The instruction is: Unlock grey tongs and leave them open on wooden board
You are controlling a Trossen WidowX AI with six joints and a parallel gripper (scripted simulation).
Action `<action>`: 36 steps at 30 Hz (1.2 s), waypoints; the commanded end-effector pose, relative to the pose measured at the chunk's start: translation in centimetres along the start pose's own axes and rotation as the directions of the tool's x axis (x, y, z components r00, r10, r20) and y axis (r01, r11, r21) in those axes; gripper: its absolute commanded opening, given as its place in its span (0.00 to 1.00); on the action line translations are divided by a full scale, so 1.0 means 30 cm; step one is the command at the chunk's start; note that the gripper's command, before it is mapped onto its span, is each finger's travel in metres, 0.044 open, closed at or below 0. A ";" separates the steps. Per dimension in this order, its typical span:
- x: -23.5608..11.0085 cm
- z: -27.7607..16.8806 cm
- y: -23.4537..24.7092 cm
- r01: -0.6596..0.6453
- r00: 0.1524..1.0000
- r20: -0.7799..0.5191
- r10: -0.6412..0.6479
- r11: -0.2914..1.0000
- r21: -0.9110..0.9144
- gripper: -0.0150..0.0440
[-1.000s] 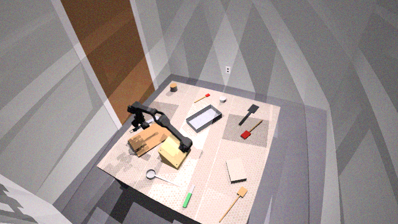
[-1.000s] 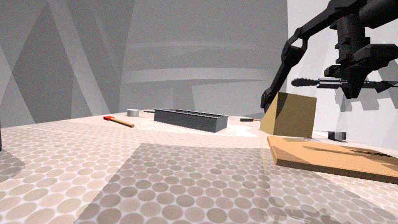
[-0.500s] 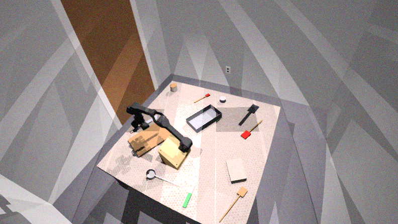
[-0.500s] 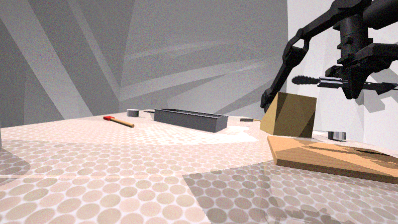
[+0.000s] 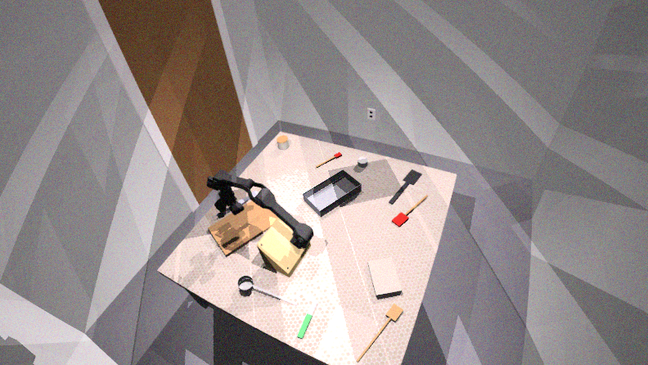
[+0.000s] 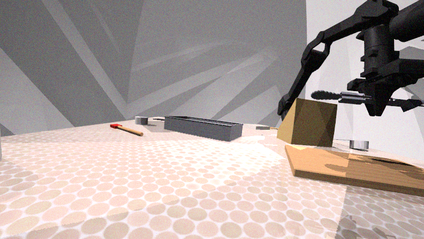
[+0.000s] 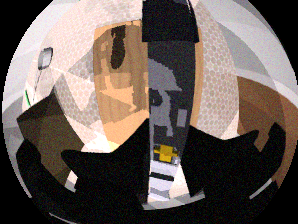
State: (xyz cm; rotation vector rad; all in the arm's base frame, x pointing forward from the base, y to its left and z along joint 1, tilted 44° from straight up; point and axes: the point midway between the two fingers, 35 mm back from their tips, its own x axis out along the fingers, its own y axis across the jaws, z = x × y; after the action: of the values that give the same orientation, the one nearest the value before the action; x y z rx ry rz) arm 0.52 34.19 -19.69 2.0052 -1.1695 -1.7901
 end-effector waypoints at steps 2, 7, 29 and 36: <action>0.026 -0.001 -0.003 0.002 1.000 -0.005 -0.002 1.000 0.004 0.00; 0.053 0.000 -0.004 0.002 1.000 -0.005 -0.002 1.000 0.004 0.00; 0.174 -0.002 -0.002 0.002 1.000 -0.005 -0.002 1.000 0.003 0.00; 0.212 -0.004 0.002 0.001 1.000 -0.005 -0.001 1.000 0.003 0.00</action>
State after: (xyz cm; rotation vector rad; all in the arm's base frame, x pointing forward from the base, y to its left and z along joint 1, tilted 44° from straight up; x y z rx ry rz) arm 0.27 30.22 -24.06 2.0078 -1.1678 -1.7875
